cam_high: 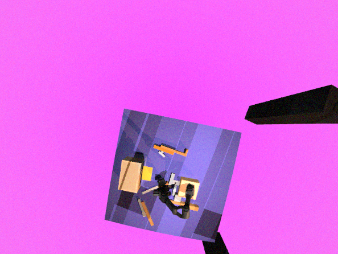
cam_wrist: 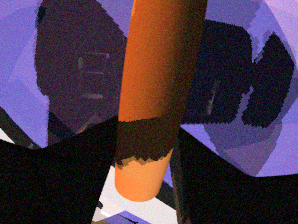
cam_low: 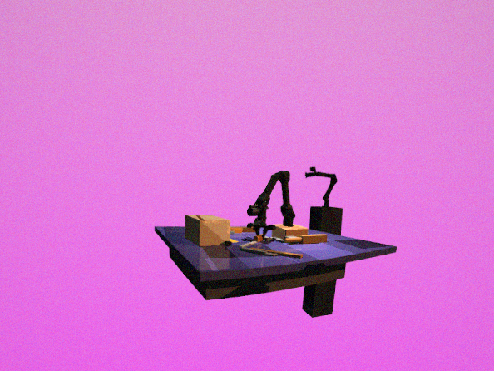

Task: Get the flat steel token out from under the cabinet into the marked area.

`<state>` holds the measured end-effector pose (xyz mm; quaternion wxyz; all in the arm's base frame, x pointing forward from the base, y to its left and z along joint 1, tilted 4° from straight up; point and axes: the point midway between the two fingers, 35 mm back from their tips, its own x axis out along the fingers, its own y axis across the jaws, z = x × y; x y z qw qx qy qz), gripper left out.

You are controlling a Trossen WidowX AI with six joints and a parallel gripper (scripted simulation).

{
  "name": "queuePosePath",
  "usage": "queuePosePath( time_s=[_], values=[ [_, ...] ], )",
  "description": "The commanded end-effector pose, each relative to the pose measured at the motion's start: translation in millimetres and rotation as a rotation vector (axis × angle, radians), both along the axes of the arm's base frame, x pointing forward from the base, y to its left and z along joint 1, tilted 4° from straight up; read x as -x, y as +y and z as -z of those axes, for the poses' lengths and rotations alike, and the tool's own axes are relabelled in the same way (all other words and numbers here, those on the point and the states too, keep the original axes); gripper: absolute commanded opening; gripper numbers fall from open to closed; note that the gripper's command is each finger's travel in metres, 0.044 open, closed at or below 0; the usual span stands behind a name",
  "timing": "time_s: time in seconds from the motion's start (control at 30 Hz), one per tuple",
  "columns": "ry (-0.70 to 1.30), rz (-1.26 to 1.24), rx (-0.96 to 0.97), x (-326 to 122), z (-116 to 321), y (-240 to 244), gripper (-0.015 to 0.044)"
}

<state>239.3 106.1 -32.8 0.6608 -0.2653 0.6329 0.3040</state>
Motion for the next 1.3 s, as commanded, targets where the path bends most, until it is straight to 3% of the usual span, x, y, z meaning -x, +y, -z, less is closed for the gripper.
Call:
queuePosePath(
  time_s=[0.0, 1.27],
  values=[
    [-0.001, -0.002, -0.004, 3, -2, 4, 0.0000],
    [0.001, -0.002, -0.006, 28, -3, 33, 0.0000]
  ],
)
